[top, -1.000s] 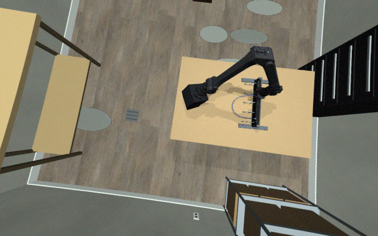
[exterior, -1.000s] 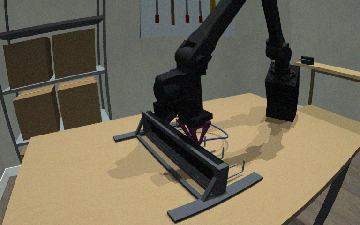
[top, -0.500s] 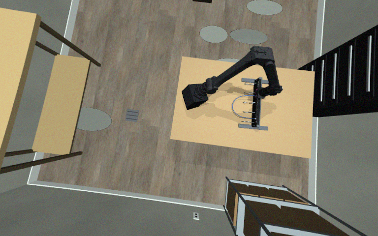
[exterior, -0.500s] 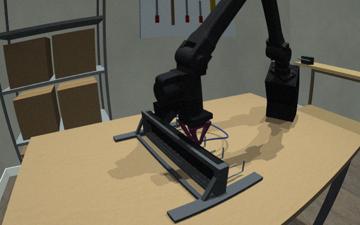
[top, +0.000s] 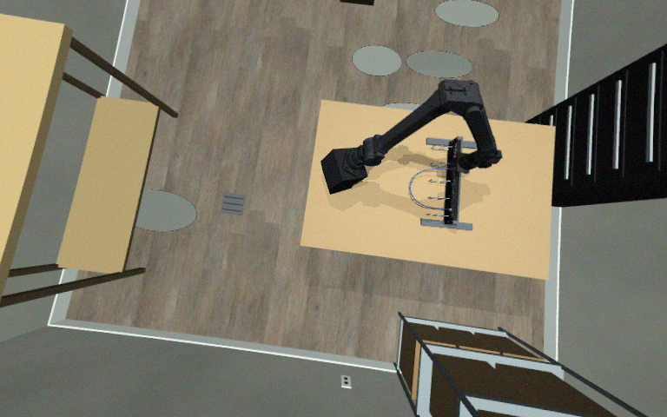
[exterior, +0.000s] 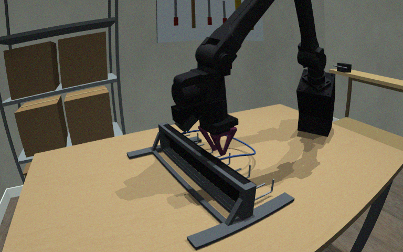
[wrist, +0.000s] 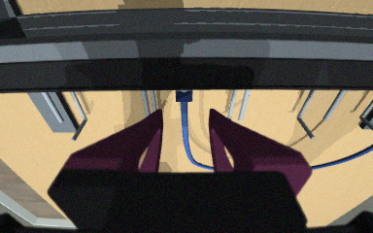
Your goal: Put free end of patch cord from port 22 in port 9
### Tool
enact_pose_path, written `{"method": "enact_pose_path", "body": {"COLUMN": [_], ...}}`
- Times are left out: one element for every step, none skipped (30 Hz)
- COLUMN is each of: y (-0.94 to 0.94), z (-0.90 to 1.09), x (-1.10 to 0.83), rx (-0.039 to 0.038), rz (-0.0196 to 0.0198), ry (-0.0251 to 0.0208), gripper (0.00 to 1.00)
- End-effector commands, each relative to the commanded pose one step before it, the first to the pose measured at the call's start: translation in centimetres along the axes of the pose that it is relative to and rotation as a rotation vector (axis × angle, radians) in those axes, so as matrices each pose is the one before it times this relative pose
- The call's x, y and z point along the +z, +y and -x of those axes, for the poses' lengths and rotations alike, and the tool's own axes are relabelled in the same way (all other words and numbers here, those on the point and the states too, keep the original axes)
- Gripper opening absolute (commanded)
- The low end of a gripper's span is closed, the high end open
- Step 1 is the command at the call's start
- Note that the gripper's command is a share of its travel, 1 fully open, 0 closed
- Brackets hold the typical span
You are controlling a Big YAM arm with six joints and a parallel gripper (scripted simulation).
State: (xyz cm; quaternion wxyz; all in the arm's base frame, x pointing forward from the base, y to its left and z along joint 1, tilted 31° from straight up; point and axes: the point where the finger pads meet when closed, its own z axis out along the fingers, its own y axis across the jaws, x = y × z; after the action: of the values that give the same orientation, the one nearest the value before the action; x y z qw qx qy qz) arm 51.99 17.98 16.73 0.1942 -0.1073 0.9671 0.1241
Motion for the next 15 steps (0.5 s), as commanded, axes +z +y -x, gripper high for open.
{"method": "enact_pose_path", "body": {"y": [0.359, -0.037, -0.032, -0.027, -0.02, -0.012, 0.008, 0.034, 0.055, 0.0, 0.0, 0.088, 0.052, 0.03, 0.012], "z": [2.929, 0.001, 0.0, -0.001, -0.002, -0.003, -0.006, -0.009, -0.011, 0.0, 0.0, -0.026, -0.013, -0.003, -0.002], "x": [-4.398, -0.178, -0.186, -0.186, -0.186, -0.183, -0.178, -0.171, -0.161, 0.0, 0.0, -0.33, -0.212, -0.102, -0.115], "rx": [-0.01653, 0.00003, 0.00001, 0.00001, -0.00005, -0.00013, -0.00039, -0.00077, -0.00106, 0.0, 0.0, -0.00147, -0.00093, -0.00049, -0.00013], "rz": [0.00479, -0.00028, -0.00027, -0.00026, -0.00021, -0.00014, 0.00003, 0.00027, 0.00047, 0.0, 0.0, 0.00075, 0.00045, 0.00024, 0.00008], "ry": [-0.08534, -0.00027, -0.00025, -0.00023, -0.00021, -0.00018, -0.00011, -0.00001, 0.00006, 0.0, 0.0, 0.00017, 0.00004, -0.00003, -0.00009], "gripper": [0.36, 0.36, 0.36, 0.36, 0.36, 0.36, 0.36, 0.36, 0.36, 0.36, 0.36, 0.36, 0.36, 0.36, 0.36]}}
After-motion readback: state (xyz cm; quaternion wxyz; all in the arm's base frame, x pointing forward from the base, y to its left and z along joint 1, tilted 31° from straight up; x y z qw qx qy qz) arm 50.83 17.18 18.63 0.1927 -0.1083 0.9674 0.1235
